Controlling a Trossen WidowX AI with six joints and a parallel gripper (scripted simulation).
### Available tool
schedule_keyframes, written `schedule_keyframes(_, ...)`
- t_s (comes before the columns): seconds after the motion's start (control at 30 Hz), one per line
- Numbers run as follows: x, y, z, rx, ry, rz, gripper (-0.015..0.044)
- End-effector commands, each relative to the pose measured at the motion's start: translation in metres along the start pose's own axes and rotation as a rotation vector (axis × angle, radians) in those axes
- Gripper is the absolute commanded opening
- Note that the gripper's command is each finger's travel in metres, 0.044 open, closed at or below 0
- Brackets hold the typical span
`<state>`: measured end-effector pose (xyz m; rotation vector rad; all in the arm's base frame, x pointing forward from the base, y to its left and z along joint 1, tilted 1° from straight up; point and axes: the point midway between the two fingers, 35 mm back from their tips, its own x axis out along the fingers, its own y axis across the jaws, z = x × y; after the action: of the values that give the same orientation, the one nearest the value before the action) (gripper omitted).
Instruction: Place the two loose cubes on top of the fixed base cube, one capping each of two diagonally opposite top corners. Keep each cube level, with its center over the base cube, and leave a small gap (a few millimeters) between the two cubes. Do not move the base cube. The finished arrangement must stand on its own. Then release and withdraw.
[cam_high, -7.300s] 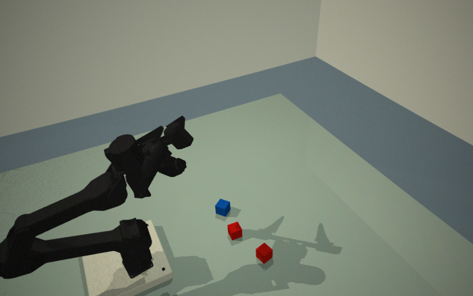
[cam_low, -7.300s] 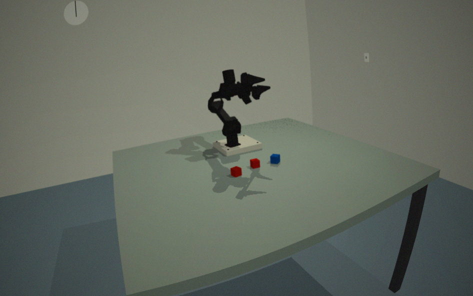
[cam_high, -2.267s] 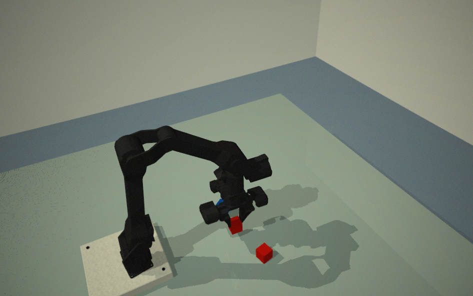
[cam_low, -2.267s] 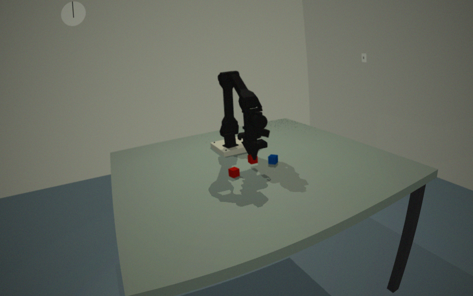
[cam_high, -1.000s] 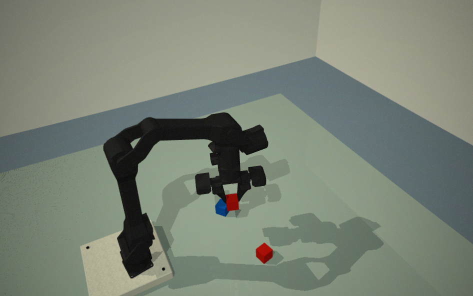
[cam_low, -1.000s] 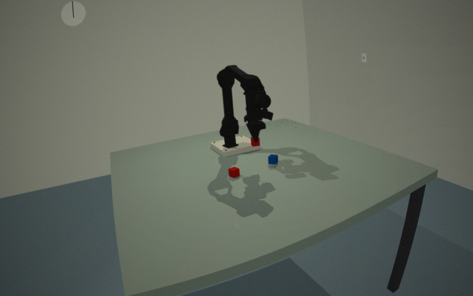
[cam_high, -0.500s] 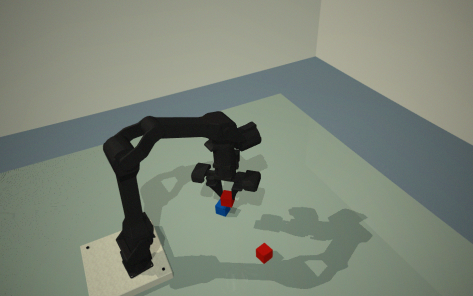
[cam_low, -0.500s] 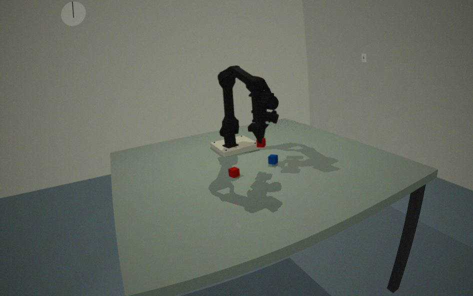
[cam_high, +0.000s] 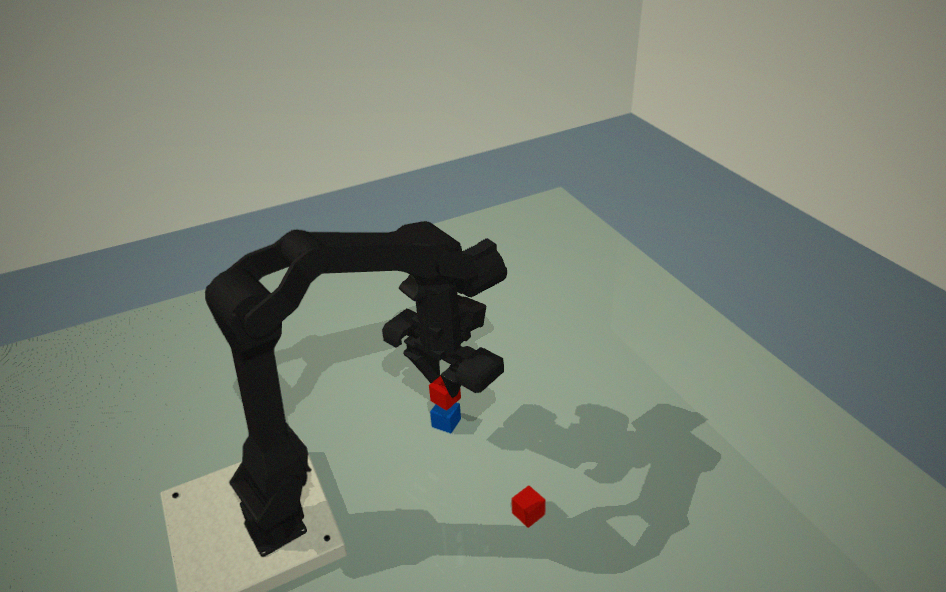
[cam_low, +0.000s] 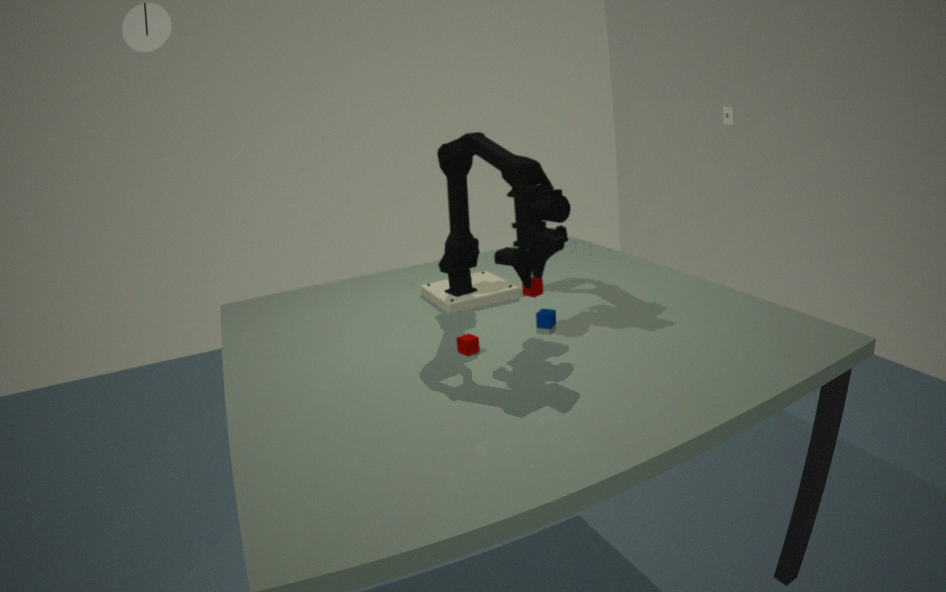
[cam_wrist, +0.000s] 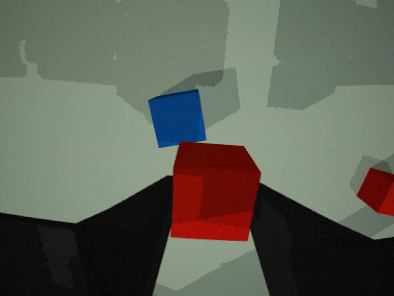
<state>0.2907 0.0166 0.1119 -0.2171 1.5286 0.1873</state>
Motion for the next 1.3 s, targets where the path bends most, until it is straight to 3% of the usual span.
schedule_keyframes(0.0,0.005,0.006,-0.001,0.101,0.009,-0.002,0.0105)
schedule_keyframes(0.47,0.016,0.032,0.002,0.479,0.009,-0.002,0.0105)
schedule_keyframes(0.87,0.016,0.032,0.002,0.484,0.009,-0.002,0.0105)
schedule_keyframes(1.27,0.039,0.031,0.002,0.489,0.009,-0.002,0.0105)
